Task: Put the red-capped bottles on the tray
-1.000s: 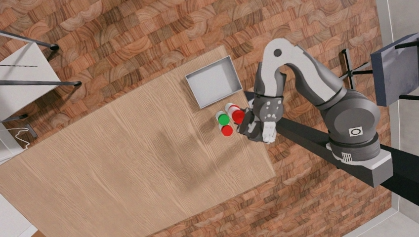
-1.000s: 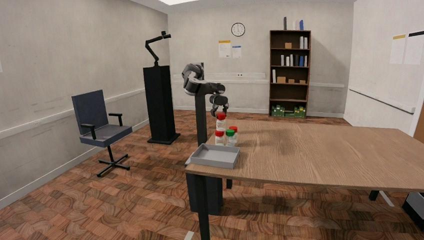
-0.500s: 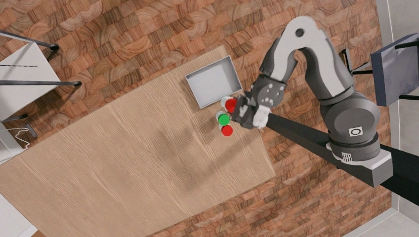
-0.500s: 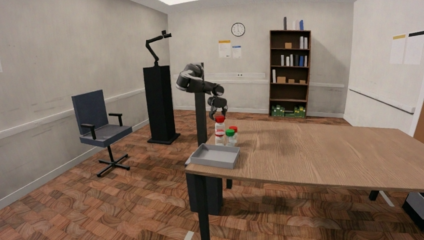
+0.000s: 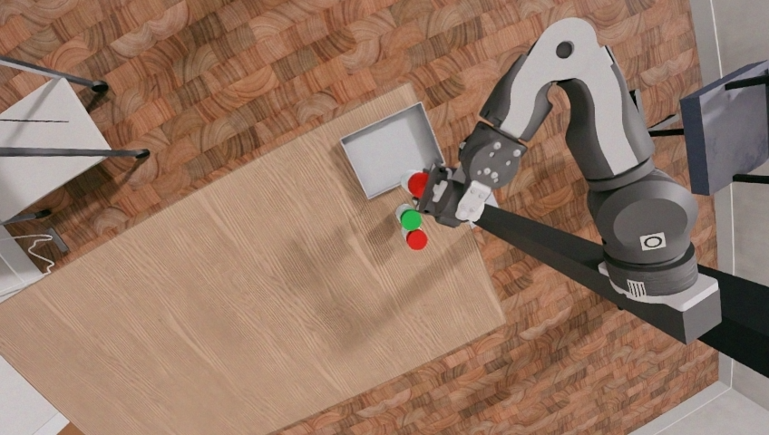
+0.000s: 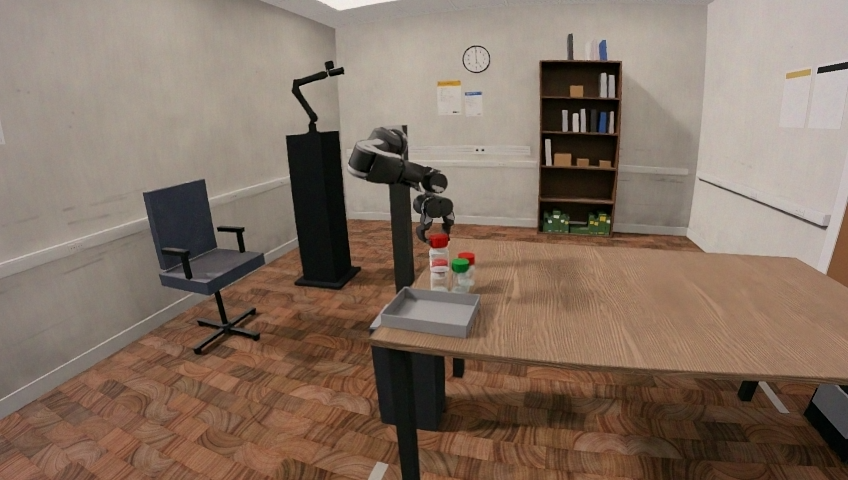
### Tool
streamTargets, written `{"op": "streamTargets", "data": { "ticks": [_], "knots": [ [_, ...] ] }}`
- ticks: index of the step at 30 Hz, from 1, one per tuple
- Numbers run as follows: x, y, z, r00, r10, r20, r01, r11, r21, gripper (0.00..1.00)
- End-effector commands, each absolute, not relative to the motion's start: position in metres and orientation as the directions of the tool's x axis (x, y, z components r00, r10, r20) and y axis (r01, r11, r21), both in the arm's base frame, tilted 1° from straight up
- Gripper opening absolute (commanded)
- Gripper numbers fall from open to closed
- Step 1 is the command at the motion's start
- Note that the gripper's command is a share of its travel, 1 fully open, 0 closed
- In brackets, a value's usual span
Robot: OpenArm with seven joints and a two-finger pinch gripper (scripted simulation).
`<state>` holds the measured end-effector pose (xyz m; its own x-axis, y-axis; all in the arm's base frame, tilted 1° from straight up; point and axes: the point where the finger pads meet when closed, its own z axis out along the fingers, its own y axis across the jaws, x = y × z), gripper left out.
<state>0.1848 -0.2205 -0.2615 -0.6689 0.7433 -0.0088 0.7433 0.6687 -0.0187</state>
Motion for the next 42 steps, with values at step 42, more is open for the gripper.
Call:
{"op": "streamTargets", "data": {
  "ticks": [42],
  "knots": [
    [0.1878, -0.2207, -0.2593, -0.168, 0.986, -0.014, 0.986, 0.168, 0.001, 0.00]
  ]
}}
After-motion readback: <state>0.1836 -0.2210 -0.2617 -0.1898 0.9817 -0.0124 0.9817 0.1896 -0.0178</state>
